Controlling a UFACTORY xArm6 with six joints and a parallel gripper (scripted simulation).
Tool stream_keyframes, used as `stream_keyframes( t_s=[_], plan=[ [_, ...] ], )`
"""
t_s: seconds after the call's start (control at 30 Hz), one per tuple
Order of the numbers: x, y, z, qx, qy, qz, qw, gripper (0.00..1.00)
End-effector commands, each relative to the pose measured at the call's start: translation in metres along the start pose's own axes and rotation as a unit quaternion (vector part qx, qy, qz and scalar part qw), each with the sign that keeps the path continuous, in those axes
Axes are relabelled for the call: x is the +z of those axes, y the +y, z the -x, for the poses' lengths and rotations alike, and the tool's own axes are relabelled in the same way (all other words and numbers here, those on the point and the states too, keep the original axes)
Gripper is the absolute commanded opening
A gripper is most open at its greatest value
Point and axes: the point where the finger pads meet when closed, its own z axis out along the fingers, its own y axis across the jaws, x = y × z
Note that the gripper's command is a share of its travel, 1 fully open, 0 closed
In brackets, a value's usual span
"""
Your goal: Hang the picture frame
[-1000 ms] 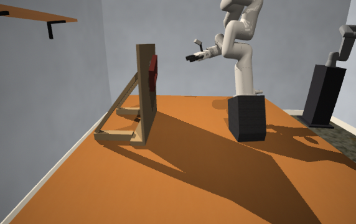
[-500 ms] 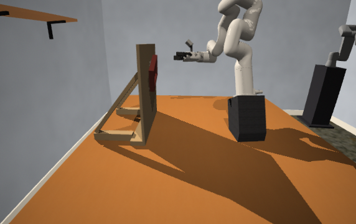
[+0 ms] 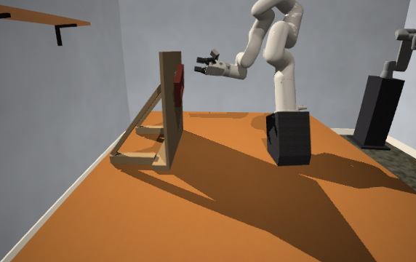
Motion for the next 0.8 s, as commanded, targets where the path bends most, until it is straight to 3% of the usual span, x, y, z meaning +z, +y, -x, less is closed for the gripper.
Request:
stream_keyframes(
  t_s=[0.0,0.77],
  plan=[
    [0.012,-0.007,0.005,0.03,0.019,0.007,0.999,1.0],
    [0.025,-0.026,0.025,0.105,0.041,0.019,0.993,1.0]
  ],
)
